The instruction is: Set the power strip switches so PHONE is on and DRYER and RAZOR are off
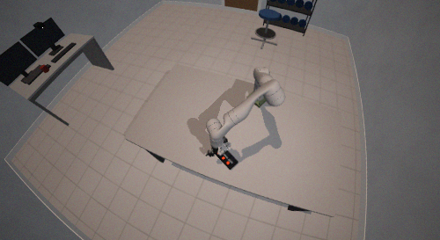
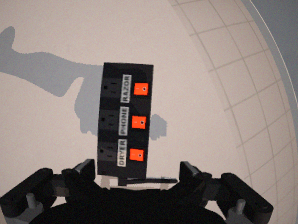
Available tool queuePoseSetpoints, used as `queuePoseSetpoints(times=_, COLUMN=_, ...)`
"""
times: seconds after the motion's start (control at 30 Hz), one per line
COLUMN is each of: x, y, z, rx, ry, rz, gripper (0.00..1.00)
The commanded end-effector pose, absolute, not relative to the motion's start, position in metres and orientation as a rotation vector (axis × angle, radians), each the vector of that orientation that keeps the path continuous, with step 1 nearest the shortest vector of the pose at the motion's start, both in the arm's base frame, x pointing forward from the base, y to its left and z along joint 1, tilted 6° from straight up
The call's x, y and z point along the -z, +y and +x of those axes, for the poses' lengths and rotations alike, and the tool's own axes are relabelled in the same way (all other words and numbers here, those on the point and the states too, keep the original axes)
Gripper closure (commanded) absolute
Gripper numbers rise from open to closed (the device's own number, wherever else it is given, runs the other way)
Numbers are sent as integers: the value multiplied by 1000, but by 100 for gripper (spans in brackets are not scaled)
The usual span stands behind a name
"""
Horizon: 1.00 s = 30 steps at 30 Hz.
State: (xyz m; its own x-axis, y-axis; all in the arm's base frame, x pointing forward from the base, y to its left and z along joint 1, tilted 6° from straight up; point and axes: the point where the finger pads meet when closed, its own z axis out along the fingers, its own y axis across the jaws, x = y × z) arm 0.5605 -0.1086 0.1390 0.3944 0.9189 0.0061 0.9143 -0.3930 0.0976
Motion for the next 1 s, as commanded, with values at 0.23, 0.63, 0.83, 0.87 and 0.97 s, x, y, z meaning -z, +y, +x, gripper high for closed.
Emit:
queuePoseSetpoints(times=0.23, x=-138, y=-109, z=563, rx=-100, ry=1635, rz=2579, gripper=0)
queuePoseSetpoints(times=0.63, x=-138, y=-109, z=563, rx=-100, ry=1635, rz=2579, gripper=100)
queuePoseSetpoints(times=0.83, x=-138, y=-109, z=563, rx=-100, ry=1635, rz=2579, gripper=100)
queuePoseSetpoints(times=0.87, x=-138, y=-109, z=563, rx=-100, ry=1635, rz=2579, gripper=100)
queuePoseSetpoints(times=0.97, x=-138, y=-109, z=563, rx=-100, ry=1635, rz=2579, gripper=100)
